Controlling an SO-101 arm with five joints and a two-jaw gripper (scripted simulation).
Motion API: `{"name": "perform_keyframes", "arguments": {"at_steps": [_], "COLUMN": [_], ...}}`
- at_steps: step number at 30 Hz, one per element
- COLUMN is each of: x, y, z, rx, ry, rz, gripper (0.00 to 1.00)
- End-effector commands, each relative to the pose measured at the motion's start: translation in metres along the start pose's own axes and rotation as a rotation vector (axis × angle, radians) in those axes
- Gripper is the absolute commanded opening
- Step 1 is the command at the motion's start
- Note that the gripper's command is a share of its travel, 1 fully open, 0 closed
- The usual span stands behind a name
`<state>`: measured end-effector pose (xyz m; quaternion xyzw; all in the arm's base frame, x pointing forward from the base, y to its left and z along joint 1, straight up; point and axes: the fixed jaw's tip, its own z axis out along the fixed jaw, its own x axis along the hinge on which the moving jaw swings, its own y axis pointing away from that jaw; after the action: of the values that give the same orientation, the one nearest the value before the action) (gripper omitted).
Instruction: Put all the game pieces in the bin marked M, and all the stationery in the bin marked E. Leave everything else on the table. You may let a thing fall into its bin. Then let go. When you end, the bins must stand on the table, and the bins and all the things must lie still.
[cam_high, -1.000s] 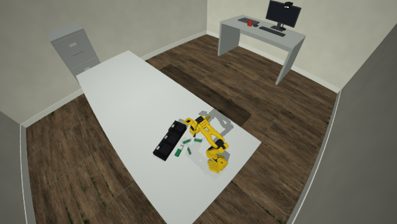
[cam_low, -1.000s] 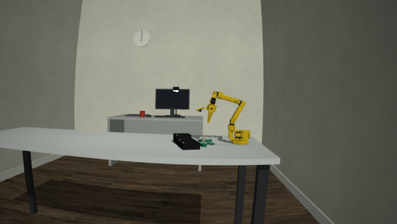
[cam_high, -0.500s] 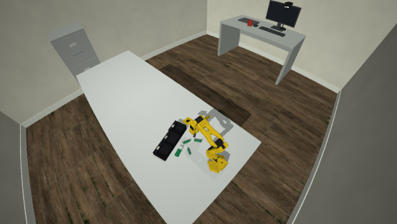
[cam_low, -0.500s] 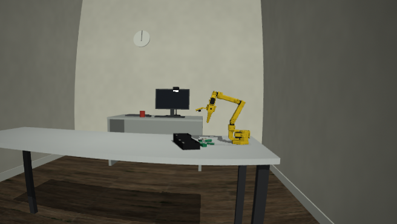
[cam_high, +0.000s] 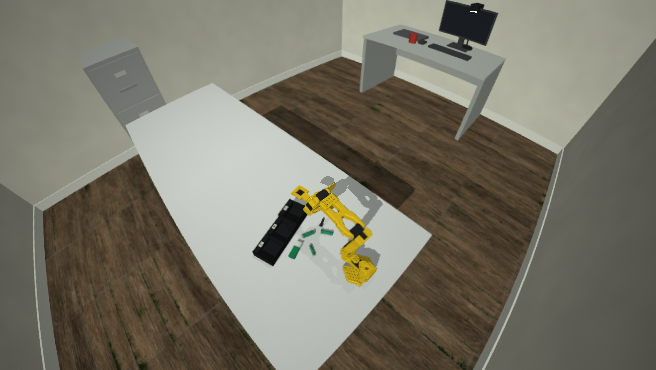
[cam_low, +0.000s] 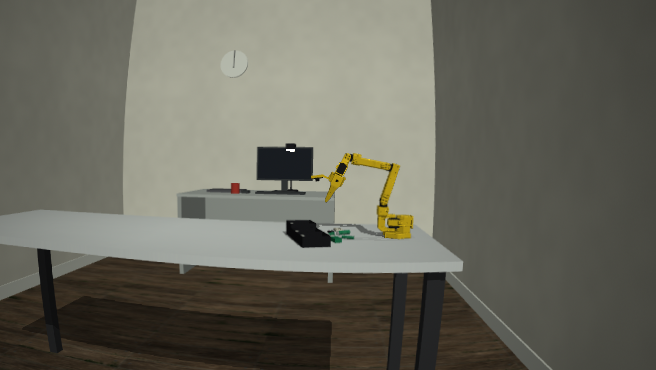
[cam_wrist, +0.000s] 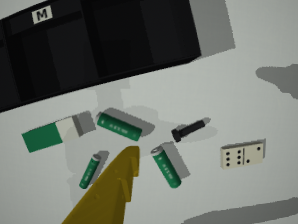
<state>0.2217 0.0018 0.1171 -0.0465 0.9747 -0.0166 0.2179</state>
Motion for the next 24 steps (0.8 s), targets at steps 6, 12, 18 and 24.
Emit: {"name": "perform_keyframes", "arguments": {"at_steps": [6,12,18,24], "x": [-0.0286,-0.0301,-0.0301,-0.0301], "y": [0.0015,0.0015,0.0015,0.0015], "z": [0.0014,0.0018,0.0018,0.0018], "rx": [0.008,0.009,0.009,0.009], "ry": [-0.133,-0.14,-0.14,-0.14], "rz": [-0.058,-0.061,-0.061,-0.061], "gripper": [1.0,1.0,1.0,1.0]}}
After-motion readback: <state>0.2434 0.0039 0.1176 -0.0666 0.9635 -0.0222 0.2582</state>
